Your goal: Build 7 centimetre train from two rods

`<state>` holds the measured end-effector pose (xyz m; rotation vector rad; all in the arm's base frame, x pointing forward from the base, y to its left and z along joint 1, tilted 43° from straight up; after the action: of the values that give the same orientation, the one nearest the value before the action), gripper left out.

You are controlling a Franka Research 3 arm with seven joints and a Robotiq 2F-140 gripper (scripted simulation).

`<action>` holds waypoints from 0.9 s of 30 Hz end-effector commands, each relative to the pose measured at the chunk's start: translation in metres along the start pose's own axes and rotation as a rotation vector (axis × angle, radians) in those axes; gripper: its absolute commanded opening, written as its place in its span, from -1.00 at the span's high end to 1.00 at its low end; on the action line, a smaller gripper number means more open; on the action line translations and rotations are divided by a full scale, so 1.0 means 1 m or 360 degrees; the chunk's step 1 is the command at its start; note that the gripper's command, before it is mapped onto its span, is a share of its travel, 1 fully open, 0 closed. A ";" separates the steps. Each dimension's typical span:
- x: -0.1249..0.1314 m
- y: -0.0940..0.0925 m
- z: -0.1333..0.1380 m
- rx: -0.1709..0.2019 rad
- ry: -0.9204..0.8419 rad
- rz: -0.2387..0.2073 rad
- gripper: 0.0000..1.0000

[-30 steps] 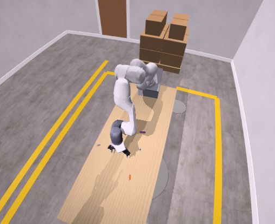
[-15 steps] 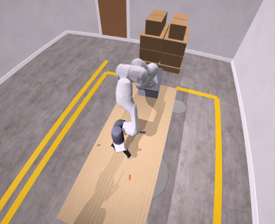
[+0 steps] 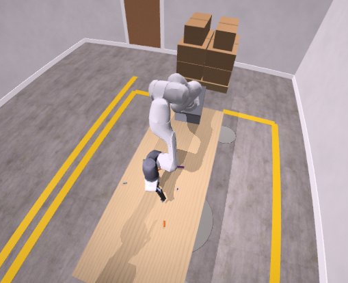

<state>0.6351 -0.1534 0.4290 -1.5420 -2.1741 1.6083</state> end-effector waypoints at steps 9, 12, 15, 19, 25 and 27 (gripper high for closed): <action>0.011 -0.002 -0.007 0.0001 0.0482 0.0024 -1.00; 0.013 -0.002 -0.008 -0.0003 0.0562 0.0023 -1.00; 0.015 -0.003 -0.009 -0.0005 0.0615 0.0021 -1.00; 0.019 -0.004 -0.011 -0.0010 0.0737 0.0018 -1.00; 0.023 -0.005 -0.013 -0.0016 0.0891 0.0015 -1.00; 0.025 -0.005 -0.014 -0.0018 0.0943 0.0013 -1.00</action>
<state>0.6267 -0.1297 0.4267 -1.6889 -1.9586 1.1026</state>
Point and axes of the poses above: the point where the finger pads meet when closed, its own y axis out along the fingers, its own z axis across the jaws, x = y × z, the point moved 8 cm from there along -y, back along the fingers, and after that the axes turned 6 degrees about y, right-handed, at the moved point
